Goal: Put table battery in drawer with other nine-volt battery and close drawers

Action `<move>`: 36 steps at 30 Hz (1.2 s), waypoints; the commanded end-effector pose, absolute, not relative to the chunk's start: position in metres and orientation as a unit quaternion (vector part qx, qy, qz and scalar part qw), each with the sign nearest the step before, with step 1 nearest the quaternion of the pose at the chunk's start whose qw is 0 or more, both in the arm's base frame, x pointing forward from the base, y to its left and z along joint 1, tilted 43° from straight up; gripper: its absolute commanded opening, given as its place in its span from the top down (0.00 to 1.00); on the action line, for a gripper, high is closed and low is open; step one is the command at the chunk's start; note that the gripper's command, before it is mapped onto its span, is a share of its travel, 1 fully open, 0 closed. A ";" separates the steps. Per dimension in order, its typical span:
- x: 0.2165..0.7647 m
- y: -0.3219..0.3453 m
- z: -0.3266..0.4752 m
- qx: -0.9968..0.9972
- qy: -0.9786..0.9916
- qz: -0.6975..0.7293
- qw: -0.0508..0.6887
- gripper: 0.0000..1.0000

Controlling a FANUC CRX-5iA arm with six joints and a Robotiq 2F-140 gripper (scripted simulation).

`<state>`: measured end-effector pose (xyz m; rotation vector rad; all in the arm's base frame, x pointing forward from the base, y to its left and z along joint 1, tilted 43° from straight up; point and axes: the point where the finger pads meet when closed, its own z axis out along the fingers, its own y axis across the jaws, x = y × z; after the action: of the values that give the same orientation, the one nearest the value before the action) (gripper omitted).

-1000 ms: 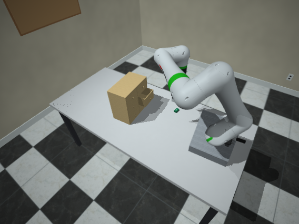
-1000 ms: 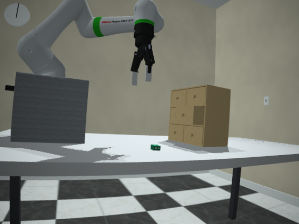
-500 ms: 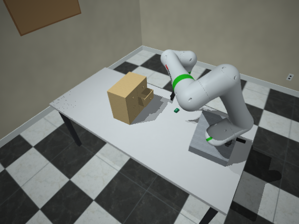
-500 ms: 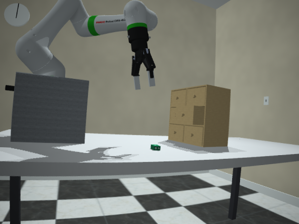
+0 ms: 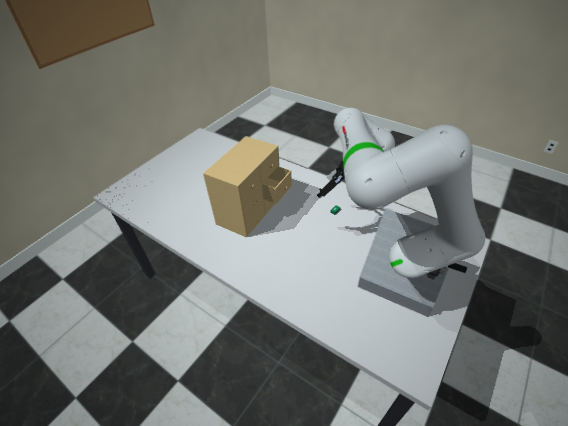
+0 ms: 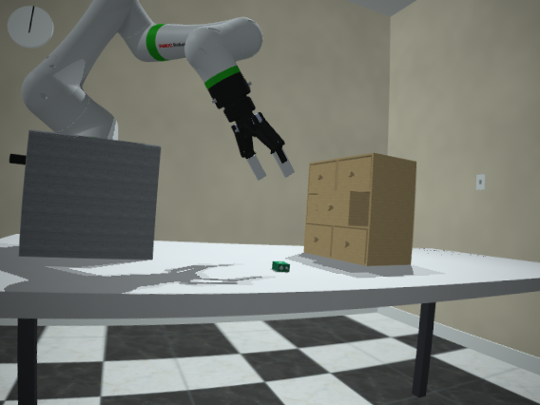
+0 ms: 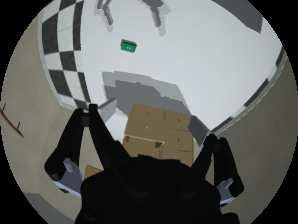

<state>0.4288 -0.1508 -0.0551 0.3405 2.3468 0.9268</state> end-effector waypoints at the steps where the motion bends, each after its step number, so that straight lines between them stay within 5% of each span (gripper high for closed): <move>1: 0.440 -0.144 -0.062 0.147 0.864 0.339 0.343 0.00; 18: 0.466 -0.129 -0.080 0.189 0.813 0.317 0.450 0.00; 34: 0.471 -0.125 -0.084 0.197 0.801 0.312 0.471 0.00; 35: 0.471 -0.125 -0.084 0.197 0.801 0.312 0.471 1.00; 36: 0.471 -0.125 -0.084 0.197 0.801 0.312 0.471 1.00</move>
<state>0.4708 -0.1252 -0.0834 0.4830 1.9625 0.7652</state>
